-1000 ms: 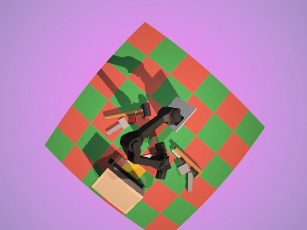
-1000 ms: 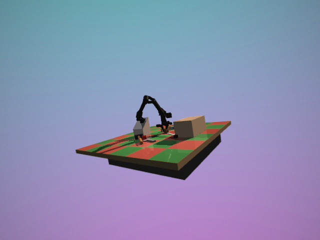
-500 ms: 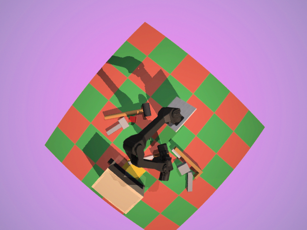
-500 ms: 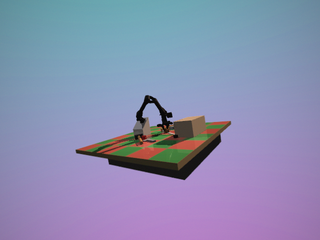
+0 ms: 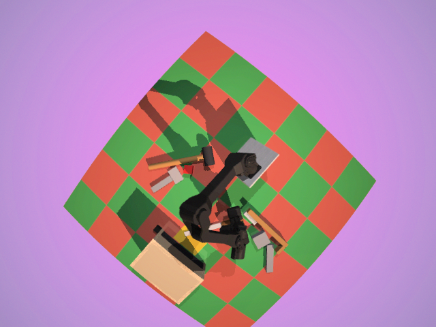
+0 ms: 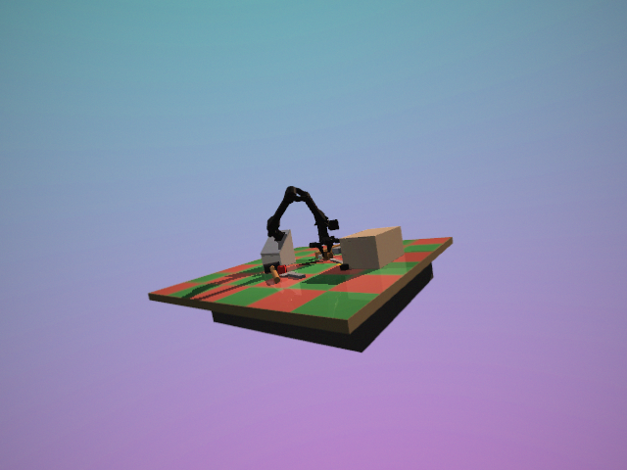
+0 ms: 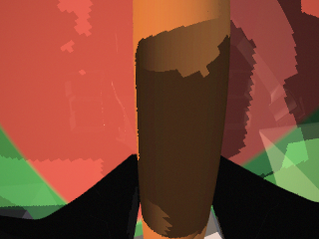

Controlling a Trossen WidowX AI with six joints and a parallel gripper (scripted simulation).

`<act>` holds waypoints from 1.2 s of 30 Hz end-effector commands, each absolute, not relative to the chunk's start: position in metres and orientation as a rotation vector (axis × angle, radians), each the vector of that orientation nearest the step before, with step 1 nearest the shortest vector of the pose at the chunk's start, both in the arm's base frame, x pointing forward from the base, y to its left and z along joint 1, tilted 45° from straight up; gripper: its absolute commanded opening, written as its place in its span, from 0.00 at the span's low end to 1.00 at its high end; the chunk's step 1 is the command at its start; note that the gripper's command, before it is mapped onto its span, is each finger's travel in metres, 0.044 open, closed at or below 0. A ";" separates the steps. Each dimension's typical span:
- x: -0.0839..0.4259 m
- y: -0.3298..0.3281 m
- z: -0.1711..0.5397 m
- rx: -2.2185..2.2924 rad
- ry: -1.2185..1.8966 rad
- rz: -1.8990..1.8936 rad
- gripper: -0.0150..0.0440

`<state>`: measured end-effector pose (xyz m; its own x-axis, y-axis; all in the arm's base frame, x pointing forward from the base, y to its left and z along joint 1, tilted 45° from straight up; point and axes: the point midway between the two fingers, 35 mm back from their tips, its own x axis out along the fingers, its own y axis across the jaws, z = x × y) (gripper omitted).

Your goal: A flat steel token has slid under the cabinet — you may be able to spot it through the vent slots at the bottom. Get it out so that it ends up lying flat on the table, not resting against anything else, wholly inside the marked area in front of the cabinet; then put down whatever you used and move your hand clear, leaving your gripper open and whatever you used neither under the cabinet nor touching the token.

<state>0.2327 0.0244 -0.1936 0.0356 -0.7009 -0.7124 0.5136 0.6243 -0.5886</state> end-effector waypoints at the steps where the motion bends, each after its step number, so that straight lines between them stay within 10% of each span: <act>1: 0.235 0.032 -0.197 -0.183 1.212 -0.931 0.25; 36: 0.231 0.060 -0.223 -0.180 1.212 -0.929 0.25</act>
<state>0.2275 0.0530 -0.2208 0.0369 -0.6995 -0.7137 0.5165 0.6248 -0.5856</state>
